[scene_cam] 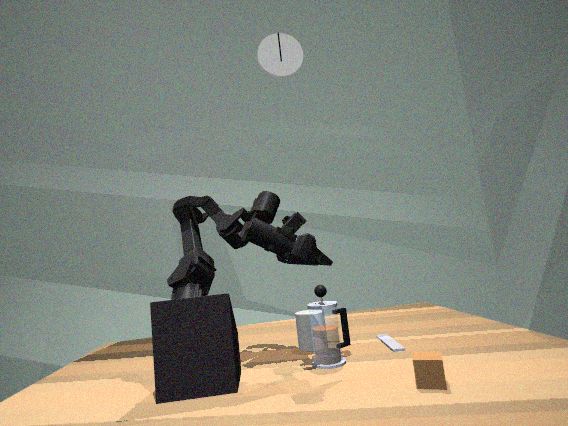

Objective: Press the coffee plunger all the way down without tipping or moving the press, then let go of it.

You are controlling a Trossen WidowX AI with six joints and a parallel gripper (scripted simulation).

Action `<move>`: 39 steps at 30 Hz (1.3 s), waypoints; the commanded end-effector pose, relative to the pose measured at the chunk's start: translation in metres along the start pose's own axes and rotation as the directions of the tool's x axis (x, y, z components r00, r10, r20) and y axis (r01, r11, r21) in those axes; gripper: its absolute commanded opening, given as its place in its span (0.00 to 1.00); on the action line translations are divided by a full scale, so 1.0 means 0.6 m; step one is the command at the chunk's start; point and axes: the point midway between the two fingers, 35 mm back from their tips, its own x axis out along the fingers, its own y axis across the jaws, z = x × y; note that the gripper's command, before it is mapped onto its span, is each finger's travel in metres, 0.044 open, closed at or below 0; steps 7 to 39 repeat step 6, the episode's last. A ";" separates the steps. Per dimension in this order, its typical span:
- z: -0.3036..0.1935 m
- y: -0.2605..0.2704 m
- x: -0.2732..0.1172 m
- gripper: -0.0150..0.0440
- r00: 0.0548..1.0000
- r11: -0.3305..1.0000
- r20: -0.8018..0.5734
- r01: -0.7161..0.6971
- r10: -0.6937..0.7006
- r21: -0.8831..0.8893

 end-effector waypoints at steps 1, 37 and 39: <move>0.017 0.012 -0.030 1.00 1.000 1.000 0.004 -0.009 0.009 -0.002; 0.017 0.011 -0.030 1.00 1.000 1.000 0.004 -0.009 0.009 -0.002; 0.017 0.011 -0.030 1.00 1.000 1.000 0.004 -0.009 0.009 -0.002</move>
